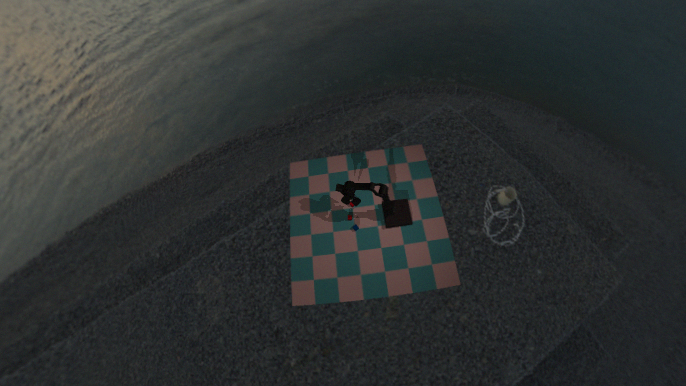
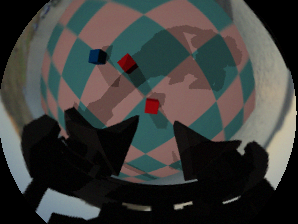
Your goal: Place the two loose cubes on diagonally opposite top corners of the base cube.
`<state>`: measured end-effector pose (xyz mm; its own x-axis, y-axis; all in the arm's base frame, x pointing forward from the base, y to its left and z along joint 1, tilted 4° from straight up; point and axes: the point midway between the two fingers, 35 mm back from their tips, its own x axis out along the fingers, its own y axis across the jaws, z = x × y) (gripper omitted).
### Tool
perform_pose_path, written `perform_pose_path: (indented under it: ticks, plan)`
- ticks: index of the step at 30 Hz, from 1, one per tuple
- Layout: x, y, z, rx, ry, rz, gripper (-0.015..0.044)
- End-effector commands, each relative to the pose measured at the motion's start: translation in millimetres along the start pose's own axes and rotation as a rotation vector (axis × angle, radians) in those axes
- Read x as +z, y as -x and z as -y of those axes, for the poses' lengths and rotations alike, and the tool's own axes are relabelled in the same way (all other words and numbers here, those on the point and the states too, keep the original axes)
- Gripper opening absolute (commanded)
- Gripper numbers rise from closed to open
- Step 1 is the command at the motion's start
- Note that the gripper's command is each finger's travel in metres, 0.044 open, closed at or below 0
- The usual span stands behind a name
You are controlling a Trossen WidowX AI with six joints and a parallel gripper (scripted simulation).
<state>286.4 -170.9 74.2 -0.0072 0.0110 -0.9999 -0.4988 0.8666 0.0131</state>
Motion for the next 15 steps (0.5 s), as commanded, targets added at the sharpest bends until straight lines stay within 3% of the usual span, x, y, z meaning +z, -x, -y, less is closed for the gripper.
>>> perform_pose_path:
  ticks: [1,15]
  plan:
    - [-4,-35,-5,0.019,0.008,-0.017,0.0265]
    - [-4,-57,-6,0.019,0.008,-0.017,0.0265]
